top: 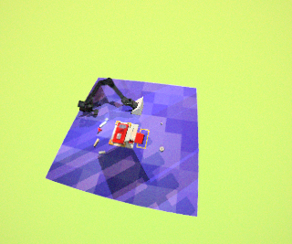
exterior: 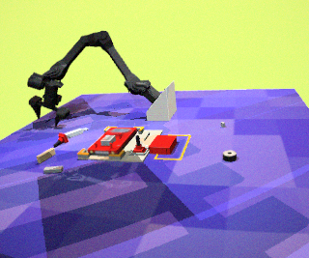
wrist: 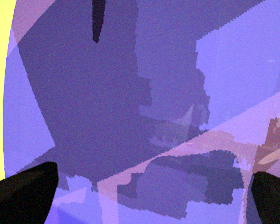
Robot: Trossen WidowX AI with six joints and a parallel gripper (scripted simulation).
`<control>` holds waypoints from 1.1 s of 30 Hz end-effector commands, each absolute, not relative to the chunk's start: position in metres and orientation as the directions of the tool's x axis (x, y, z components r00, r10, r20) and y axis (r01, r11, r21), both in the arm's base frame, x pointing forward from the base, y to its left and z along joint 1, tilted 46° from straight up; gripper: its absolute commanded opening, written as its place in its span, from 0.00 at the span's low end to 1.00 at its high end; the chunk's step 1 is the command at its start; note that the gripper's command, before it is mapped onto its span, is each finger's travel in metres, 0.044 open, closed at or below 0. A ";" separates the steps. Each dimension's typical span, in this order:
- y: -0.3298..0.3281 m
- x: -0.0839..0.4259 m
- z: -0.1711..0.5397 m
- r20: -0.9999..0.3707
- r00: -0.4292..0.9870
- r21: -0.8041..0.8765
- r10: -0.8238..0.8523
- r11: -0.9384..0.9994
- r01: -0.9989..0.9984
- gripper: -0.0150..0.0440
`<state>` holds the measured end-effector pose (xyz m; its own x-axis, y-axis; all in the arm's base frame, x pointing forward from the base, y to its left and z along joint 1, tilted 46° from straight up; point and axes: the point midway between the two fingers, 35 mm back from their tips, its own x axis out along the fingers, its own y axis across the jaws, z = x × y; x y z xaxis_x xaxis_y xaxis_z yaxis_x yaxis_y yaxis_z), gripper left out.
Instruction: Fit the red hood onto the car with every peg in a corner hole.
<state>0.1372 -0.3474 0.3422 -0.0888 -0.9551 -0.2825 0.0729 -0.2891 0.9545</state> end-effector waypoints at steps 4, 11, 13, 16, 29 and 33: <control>-0.338 0.182 0.332 -0.290 0.019 0.942 -0.957 -0.282 0.181 1.00; -0.319 0.238 0.310 -0.336 0.142 0.904 -0.931 -0.276 0.327 1.00; -0.311 0.252 0.302 -0.357 0.172 0.883 -0.918 -0.271 0.385 1.00; -0.297 0.273 0.290 -0.388 0.215 0.846 -0.896 -0.253 0.469 1.00; -0.228 0.353 0.234 -0.517 0.360 0.647 -0.777 -0.079 0.759 1.00; -0.202 0.372 0.205 -0.582 0.357 0.533 -0.731 -0.010 0.846 1.00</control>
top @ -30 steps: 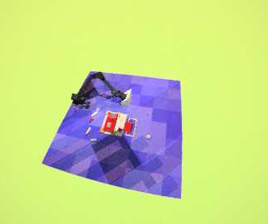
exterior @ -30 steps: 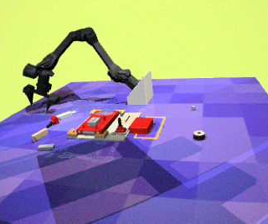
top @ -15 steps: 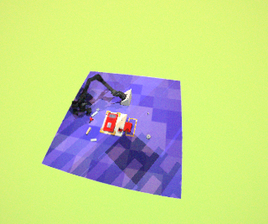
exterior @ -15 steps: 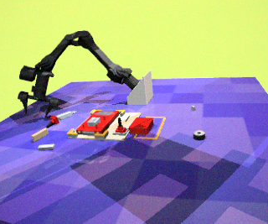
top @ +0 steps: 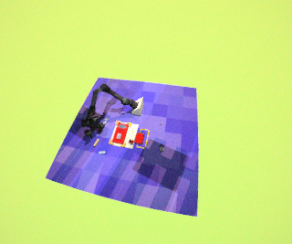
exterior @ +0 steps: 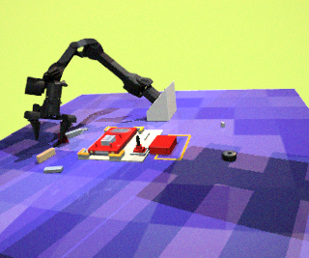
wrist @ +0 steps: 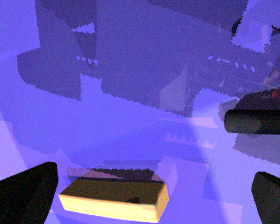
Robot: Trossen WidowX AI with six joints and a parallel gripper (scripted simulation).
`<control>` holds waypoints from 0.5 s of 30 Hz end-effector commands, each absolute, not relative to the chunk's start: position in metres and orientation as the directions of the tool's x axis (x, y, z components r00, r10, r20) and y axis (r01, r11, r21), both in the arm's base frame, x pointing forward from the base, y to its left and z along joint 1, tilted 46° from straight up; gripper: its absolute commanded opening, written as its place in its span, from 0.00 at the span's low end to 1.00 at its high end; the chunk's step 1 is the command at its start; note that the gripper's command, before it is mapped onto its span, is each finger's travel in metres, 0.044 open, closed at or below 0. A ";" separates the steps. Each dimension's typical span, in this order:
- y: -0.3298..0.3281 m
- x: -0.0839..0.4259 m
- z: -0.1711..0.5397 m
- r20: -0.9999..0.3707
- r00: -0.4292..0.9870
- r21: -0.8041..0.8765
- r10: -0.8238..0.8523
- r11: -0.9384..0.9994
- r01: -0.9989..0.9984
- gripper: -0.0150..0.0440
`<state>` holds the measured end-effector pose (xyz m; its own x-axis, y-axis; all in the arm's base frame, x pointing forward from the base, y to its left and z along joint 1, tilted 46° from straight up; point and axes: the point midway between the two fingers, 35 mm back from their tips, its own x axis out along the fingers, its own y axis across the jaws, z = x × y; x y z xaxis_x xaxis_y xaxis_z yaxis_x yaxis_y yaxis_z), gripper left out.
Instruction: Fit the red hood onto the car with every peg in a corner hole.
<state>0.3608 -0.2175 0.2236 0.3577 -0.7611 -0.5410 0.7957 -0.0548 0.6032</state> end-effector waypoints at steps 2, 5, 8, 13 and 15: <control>-0.187 0.380 0.190 -0.613 0.352 0.468 -0.708 0.033 0.883 1.00; -0.164 0.390 0.168 -0.655 0.338 0.368 -0.676 0.105 0.924 1.00; -0.140 0.397 0.146 -0.693 0.317 0.262 -0.647 0.184 0.947 1.00; -0.096 0.403 0.109 -0.747 0.269 0.068 -0.608 0.332 0.941 1.00; -0.079 0.403 0.094 -0.763 0.247 -0.009 -0.598 0.391 0.920 1.00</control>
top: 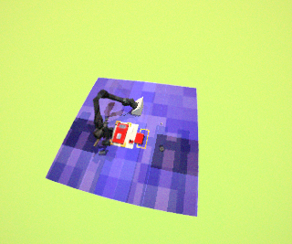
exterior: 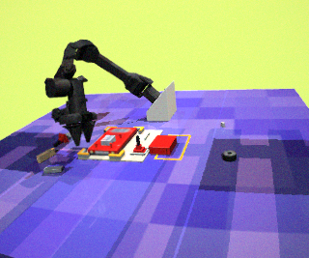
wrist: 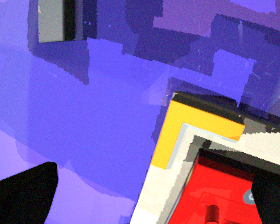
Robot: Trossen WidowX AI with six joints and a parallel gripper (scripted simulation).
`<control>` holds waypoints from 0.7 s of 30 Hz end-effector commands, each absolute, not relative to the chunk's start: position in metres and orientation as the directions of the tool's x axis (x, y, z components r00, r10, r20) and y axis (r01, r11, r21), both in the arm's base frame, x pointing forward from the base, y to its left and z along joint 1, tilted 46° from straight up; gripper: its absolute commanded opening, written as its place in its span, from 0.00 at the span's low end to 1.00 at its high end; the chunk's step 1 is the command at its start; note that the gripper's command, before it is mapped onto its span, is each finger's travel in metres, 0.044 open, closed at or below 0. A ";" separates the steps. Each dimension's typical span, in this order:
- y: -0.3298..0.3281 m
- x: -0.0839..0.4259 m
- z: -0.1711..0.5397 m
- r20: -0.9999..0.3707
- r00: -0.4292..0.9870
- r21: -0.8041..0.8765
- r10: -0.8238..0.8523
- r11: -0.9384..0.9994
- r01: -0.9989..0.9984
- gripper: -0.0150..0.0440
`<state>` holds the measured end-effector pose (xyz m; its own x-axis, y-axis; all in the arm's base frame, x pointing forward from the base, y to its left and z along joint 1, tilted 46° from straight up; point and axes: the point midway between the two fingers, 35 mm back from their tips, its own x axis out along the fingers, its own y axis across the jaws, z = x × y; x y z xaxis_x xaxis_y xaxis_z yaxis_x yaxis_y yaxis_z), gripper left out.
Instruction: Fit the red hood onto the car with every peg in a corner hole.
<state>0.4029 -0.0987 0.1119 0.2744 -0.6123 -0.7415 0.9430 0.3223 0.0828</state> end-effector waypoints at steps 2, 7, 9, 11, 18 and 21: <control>-0.062 0.402 0.081 -0.776 0.223 -0.085 -0.590 0.448 0.890 1.00; -0.017 0.392 0.045 -0.795 0.156 -0.283 -0.587 0.585 0.760 1.00; 0.000 0.385 0.032 -0.795 0.129 -0.357 -0.592 0.630 0.690 1.00; 0.016 0.378 0.020 -0.792 0.104 -0.426 -0.601 0.667 0.611 1.00; 0.072 0.341 -0.024 -0.746 0.026 -0.640 -0.666 0.726 0.252 1.00; 0.090 0.323 -0.039 -0.711 0.008 -0.700 -0.703 0.708 0.090 1.00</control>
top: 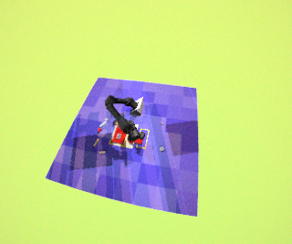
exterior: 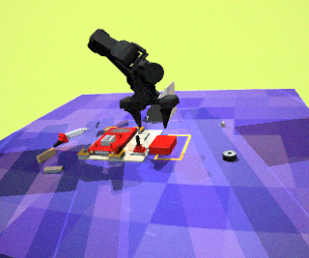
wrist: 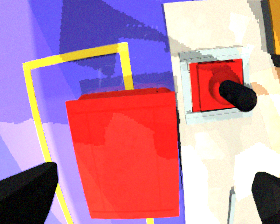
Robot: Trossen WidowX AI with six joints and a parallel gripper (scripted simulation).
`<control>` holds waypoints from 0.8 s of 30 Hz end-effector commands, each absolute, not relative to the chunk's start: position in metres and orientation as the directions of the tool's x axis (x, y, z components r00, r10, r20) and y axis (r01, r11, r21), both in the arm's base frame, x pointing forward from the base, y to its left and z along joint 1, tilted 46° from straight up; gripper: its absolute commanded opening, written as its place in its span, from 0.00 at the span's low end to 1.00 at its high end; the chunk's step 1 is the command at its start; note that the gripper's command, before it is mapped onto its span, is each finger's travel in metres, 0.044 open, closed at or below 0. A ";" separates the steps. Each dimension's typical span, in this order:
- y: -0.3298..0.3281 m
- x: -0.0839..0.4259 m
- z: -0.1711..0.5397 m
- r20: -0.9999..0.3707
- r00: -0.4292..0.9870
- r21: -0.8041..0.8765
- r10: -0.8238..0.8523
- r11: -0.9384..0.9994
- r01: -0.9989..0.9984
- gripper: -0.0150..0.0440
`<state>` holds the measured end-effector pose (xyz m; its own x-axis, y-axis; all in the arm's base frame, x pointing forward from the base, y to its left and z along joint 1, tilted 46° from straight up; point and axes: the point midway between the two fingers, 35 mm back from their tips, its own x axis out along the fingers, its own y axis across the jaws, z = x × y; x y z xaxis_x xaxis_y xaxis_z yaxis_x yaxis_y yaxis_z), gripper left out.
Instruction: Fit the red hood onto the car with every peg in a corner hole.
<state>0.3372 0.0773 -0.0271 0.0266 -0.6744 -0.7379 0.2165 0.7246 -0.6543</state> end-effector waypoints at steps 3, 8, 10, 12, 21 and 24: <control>0.096 0.318 -0.044 -0.701 0.005 -0.712 -0.713 0.701 0.052 1.00; 0.095 0.318 -0.045 -0.701 0.005 -0.712 -0.713 0.701 0.052 1.00; 0.094 0.318 -0.045 -0.701 0.005 -0.712 -0.713 0.701 0.052 1.00; 0.093 0.318 -0.046 -0.701 0.005 -0.712 -0.713 0.701 0.052 1.00; 0.090 0.319 -0.050 -0.701 0.005 -0.712 -0.713 0.701 0.052 1.00; 0.088 0.319 -0.052 -0.701 0.005 -0.712 -0.713 0.701 0.052 1.00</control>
